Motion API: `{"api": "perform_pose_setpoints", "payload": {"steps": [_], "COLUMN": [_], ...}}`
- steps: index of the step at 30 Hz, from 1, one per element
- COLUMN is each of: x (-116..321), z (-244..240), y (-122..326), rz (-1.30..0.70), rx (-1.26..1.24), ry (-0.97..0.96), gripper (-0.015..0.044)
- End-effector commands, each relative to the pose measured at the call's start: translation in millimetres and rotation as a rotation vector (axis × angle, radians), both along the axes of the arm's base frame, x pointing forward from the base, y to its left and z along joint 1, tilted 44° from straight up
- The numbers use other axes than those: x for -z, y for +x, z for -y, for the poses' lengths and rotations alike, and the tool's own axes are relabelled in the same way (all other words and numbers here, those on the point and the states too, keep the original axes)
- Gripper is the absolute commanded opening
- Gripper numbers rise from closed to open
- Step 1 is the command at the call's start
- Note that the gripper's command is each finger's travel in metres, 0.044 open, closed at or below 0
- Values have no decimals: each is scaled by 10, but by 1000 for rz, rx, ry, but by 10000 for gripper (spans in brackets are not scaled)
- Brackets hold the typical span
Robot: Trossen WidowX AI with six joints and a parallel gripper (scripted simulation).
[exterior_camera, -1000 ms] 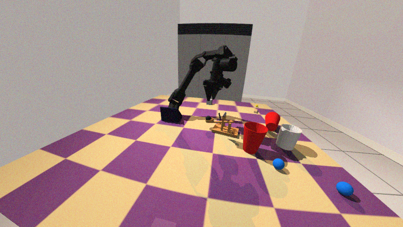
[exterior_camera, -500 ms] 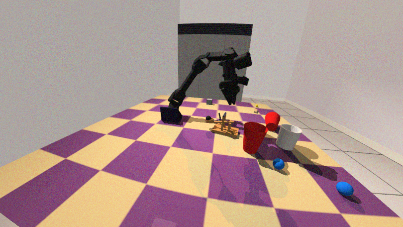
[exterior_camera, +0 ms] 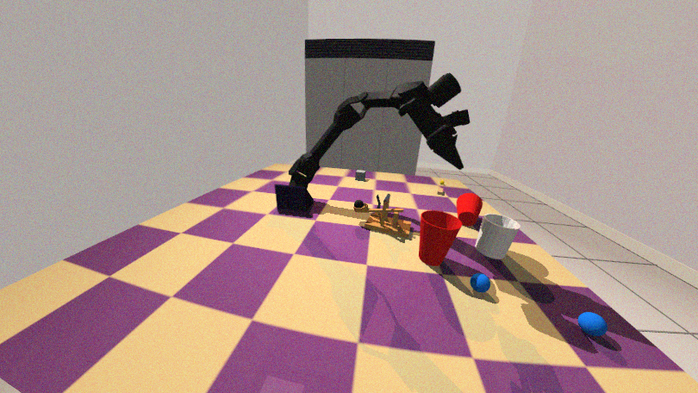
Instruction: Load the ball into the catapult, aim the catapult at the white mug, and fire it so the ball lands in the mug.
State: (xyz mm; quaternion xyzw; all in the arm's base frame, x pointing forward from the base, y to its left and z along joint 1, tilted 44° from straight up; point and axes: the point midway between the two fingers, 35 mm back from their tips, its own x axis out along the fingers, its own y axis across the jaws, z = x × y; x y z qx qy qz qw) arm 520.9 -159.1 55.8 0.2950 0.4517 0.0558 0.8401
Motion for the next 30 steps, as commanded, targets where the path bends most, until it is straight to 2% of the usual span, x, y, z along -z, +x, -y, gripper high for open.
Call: {"api": "perform_pose_setpoints", "payload": {"steps": [1, 23, 30], "x": [-143, -208, -208], "z": [44, 57, 57], "y": [318, 420, 420], "rz": [116, 157, 157], "rx": [47, 62, 62], "ry": [35, 48, 48], "gripper": [440, 440, 256]}}
